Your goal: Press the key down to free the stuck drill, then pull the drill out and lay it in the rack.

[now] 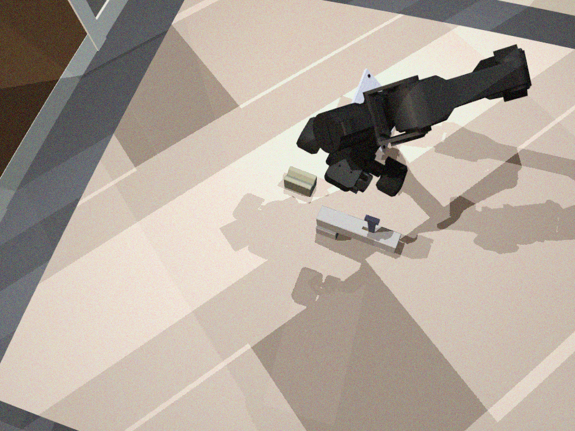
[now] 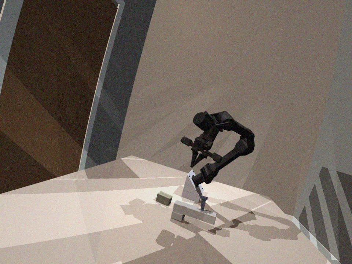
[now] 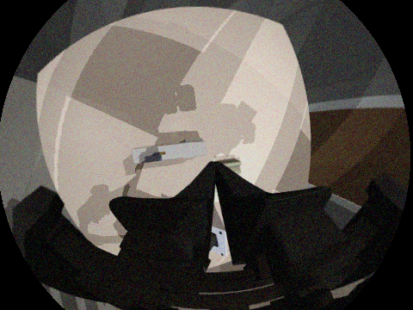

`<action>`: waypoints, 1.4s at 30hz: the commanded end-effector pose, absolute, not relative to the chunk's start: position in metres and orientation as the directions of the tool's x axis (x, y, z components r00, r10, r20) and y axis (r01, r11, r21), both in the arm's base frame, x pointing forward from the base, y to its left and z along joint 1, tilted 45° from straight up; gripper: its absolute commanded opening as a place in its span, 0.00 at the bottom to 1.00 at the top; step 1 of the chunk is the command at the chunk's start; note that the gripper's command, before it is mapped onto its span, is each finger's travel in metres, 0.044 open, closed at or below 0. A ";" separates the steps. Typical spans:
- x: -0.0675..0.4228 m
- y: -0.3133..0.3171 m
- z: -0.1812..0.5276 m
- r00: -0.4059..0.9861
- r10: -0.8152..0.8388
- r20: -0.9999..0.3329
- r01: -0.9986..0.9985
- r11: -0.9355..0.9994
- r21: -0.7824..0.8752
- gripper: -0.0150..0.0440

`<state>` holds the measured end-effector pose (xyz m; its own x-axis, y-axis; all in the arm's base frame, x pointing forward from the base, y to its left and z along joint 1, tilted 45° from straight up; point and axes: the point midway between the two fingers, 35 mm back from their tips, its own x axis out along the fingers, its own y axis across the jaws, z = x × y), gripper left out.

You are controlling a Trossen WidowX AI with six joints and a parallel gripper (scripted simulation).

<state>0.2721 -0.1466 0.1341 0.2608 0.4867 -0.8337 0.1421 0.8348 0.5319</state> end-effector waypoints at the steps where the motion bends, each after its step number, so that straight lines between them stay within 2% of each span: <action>1: 0.286 -0.074 0.128 0.153 0.630 -0.762 0.105 0.756 0.646 0.25; 6: 0.286 -0.028 0.125 0.066 0.701 -0.710 0.098 0.704 0.704 0.25; 42: 0.288 -0.015 0.111 0.067 0.702 -0.710 0.097 0.703 0.704 0.25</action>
<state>0.2891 -0.0204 0.1151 0.0793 0.6962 -0.7135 0.0966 0.7070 0.7006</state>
